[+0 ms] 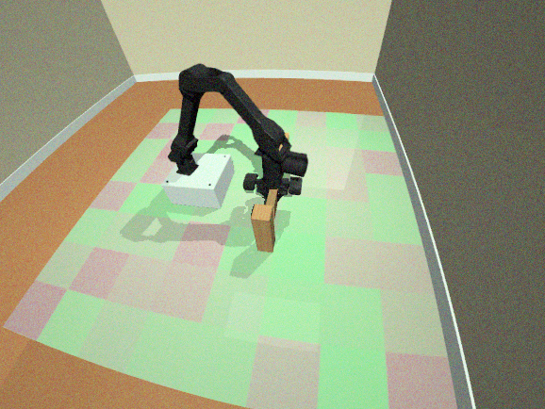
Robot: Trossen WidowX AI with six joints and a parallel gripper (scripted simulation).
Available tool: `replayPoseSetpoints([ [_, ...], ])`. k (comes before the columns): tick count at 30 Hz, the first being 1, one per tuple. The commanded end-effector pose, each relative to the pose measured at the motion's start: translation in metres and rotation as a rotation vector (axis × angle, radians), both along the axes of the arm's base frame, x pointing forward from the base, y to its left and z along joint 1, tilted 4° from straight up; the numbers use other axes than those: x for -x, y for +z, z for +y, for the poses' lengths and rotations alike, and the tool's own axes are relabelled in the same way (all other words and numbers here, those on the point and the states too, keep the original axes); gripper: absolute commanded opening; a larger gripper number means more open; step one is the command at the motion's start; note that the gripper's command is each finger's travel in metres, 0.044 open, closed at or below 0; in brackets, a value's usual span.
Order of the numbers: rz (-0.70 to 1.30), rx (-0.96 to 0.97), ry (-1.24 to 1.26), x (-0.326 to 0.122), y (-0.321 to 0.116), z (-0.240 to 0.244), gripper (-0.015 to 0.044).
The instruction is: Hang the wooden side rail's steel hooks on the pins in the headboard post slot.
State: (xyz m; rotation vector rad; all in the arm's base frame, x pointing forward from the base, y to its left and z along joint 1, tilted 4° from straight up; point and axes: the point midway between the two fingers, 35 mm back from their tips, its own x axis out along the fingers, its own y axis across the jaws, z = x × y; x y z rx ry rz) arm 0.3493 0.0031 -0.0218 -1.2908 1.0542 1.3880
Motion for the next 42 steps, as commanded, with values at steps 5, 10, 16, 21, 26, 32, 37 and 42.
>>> replayPoseSetpoints([
  [5,-0.017,0.003,0.0,-0.0038,0.0042,-0.0024,0.0],
  [10,-0.017,0.003,0.0,-0.004,0.0039,-0.0029,0.0],
  [16,-0.017,0.003,0.0,-0.0048,0.0034,-0.0034,0.0],
  [21,-0.017,0.004,0.0,-0.0052,0.0039,-0.0039,0.0],
  [26,-0.017,0.004,0.0,-0.0048,0.0044,-0.0046,0.0],
  [32,-0.017,0.004,0.0,-0.0043,0.0048,-0.0054,0.0],
  [37,-0.017,0.004,0.0,-0.0039,0.0045,-0.006,0.0],
  [42,-0.017,0.004,0.0,-0.0036,0.0039,-0.0066,0.0],
])
